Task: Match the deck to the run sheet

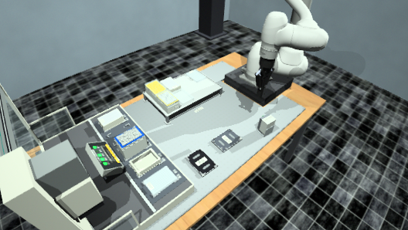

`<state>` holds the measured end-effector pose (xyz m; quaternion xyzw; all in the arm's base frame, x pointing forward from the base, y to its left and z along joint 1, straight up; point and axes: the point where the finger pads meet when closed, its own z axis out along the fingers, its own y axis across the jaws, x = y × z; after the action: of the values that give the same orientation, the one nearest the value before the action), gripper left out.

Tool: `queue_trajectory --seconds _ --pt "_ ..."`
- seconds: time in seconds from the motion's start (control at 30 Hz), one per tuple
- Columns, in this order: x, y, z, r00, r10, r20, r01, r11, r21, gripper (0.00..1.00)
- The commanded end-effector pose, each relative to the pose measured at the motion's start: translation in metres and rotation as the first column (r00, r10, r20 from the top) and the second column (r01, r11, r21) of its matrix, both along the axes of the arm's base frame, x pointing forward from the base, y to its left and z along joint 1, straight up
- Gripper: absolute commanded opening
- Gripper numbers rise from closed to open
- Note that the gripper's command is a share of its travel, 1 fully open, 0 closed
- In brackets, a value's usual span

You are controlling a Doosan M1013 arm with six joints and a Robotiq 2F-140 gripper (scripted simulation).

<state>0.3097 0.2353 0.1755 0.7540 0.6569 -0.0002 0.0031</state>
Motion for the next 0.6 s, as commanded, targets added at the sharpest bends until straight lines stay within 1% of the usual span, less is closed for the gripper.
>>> queue_trajectory --seconds 0.0,0.57 --pt "0.0 0.0 -0.002 1.0 0.0 0.0 0.0 1.0 0.001 0.1" --pt "0.0 0.0 -0.027 1.0 0.0 0.0 0.0 1.0 0.001 0.1"
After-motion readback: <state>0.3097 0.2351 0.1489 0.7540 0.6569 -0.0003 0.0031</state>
